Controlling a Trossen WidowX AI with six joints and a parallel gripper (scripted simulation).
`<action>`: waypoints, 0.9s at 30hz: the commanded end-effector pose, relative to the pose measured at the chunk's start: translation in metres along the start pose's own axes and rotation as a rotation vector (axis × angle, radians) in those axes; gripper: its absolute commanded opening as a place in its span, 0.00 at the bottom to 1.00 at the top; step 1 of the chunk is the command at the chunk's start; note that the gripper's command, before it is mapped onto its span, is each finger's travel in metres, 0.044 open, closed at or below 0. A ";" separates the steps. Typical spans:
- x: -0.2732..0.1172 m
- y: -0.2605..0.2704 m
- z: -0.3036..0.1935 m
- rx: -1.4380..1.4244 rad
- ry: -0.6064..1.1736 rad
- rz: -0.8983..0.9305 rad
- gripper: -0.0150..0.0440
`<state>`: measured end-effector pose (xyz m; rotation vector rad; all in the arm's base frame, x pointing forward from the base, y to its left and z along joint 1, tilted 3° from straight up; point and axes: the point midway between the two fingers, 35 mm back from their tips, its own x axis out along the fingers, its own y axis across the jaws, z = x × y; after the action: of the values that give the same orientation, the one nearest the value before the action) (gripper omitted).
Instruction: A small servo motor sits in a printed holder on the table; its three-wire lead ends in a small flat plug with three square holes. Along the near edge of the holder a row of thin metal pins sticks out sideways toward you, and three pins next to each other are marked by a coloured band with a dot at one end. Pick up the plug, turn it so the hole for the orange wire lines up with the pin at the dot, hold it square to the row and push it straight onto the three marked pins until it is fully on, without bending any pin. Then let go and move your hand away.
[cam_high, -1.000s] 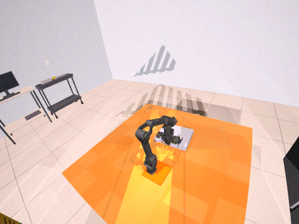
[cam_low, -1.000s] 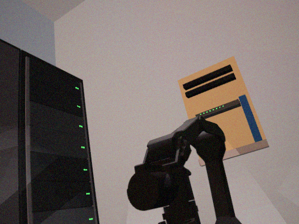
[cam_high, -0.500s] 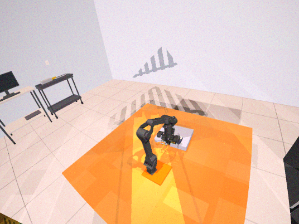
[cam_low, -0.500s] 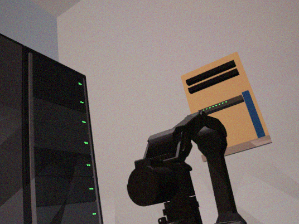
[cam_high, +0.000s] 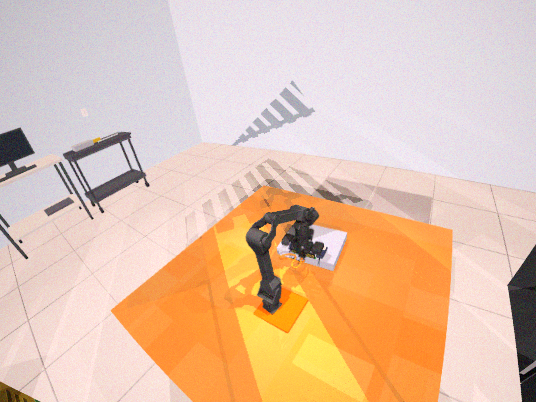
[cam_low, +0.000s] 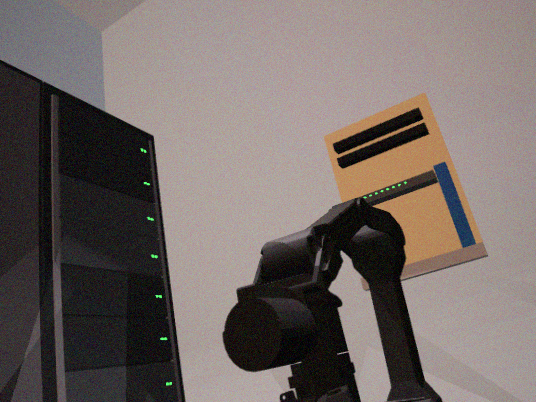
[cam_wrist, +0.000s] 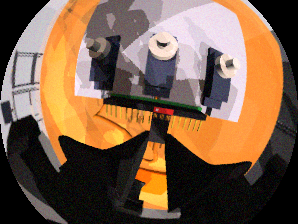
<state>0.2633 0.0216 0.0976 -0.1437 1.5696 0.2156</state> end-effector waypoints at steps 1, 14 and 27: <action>0.002 -0.001 0.001 0.004 -0.009 -0.004 0.39; -0.052 -0.001 0.002 0.004 -0.009 -0.004 0.97; -0.058 -0.001 0.001 0.004 -0.009 -0.004 1.00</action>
<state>0.2645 0.0191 0.1549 -0.1369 1.5631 0.2082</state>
